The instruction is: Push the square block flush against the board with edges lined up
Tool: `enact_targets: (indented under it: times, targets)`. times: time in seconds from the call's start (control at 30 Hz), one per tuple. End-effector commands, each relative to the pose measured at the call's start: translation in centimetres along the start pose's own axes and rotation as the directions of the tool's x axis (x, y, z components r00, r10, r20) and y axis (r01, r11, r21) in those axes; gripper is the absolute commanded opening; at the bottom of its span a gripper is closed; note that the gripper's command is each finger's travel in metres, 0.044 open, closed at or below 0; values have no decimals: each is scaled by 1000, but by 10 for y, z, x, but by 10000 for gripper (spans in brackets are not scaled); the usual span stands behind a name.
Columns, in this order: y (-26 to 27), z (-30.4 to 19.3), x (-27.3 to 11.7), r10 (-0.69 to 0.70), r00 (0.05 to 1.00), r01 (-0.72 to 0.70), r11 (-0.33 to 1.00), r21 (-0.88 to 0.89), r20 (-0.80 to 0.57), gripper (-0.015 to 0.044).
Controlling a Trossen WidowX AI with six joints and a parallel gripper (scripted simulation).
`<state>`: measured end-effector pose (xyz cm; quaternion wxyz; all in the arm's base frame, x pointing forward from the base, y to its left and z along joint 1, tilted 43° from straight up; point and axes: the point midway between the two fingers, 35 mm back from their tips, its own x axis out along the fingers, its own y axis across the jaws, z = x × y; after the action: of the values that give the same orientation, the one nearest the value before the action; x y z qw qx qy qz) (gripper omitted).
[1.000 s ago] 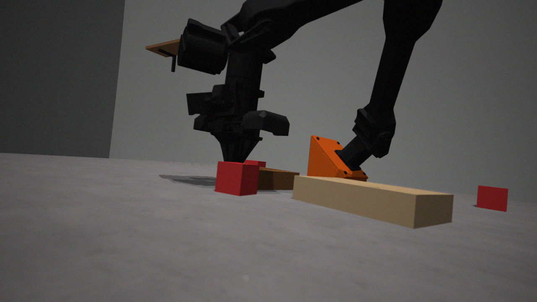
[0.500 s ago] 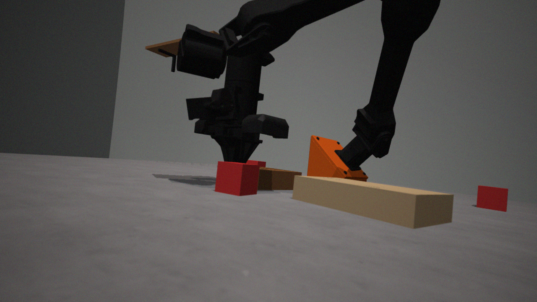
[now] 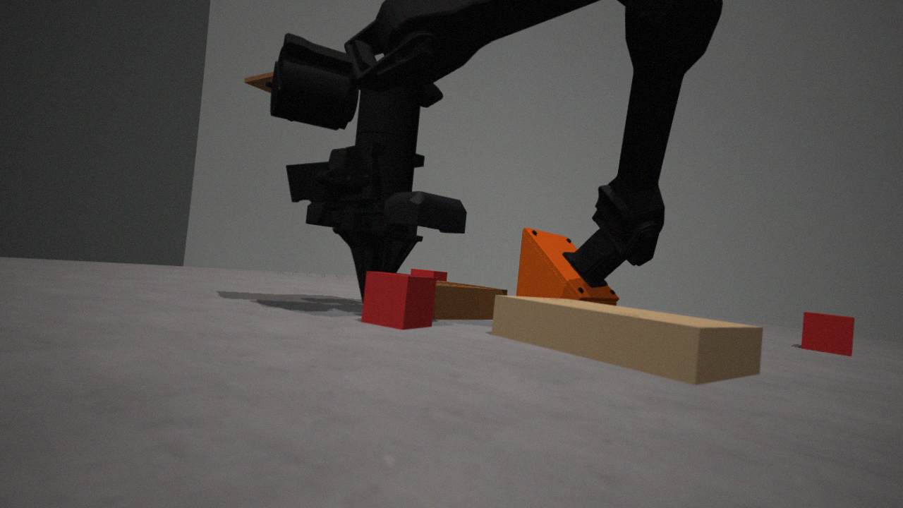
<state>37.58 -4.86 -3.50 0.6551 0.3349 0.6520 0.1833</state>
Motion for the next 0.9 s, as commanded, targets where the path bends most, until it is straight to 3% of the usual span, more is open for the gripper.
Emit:
enact_targets:
  times: [0.0, 0.33, 0.5, 0.73, 0.87]
  targets:
    - [1, 8, -1, -1, 1000, 1, 1000, 1, 3, 0]
    - [2, 22, 0, -1, 1000, 1, 1000, 0, 3, 0]
    - [0, 17, -52, -4, 1000, 4, 1000, 1, 3, 0]
    - [-1, 16, -55, -2, 1000, 1, 1000, 8, 15, 0]
    - [-4, -16, -62, -5, 1000, 5, 1000, 7, 12, 0]
